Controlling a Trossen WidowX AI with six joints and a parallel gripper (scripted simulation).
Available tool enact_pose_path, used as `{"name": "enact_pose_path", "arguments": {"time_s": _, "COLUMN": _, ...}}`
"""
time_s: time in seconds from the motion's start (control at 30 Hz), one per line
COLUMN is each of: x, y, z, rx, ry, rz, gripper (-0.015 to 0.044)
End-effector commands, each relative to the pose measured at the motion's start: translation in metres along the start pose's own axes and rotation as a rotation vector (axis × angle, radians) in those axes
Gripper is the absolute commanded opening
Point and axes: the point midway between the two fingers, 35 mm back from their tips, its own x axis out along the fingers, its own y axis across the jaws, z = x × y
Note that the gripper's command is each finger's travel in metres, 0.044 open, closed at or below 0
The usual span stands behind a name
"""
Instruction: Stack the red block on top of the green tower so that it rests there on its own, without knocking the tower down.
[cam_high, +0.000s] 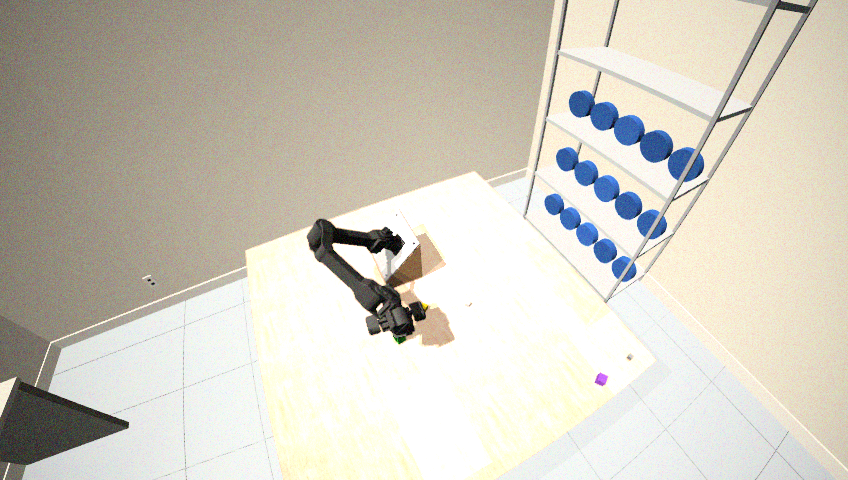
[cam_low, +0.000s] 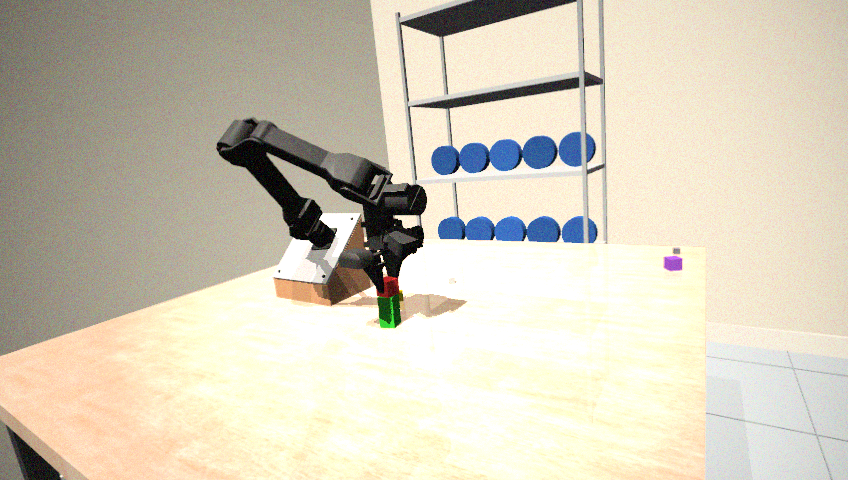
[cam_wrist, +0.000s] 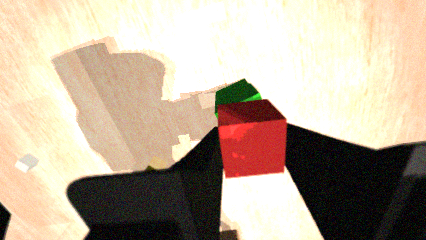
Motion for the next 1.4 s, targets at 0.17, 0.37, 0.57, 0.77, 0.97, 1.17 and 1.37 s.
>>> {"name": "enact_pose_path", "arguments": {"time_s": 0.17, "x": 0.0015, "y": 0.0, "z": -0.0007, "rx": -0.005, "ry": 0.001, "rz": -0.003, "gripper": 0.0}}
{"name": "enact_pose_path", "arguments": {"time_s": 0.37, "x": 0.0018, "y": 0.0, "z": -0.0007, "rx": -0.005, "ry": 0.001, "rz": -0.003, "gripper": 0.0}}
{"name": "enact_pose_path", "arguments": {"time_s": 0.57, "x": -0.003, "y": 0.0, "z": -0.0004, "rx": -0.005, "ry": 0.001, "rz": -0.003, "gripper": 0.0}}
{"name": "enact_pose_path", "arguments": {"time_s": 0.77, "x": 0.0008, "y": 0.0002, "z": -0.0008, "rx": -0.004, "ry": 0.003, "rz": 0.0, "gripper": 0.0157}}
{"name": "enact_pose_path", "arguments": {"time_s": 0.97, "x": 0.0008, "y": 0.0002, "z": -0.0008, "rx": -0.004, "ry": 0.003, "rz": 0.0, "gripper": 0.0315}}
{"name": "enact_pose_path", "arguments": {"time_s": 1.17, "x": 0.0008, "y": 0.0002, "z": -0.0008, "rx": -0.004, "ry": 0.003, "rz": 0.0, "gripper": 0.044}}
{"name": "enact_pose_path", "arguments": {"time_s": 1.37, "x": 0.0008, "y": 0.0002, "z": -0.0008, "rx": -0.004, "ry": 0.003, "rz": 0.0, "gripper": 0.044}}
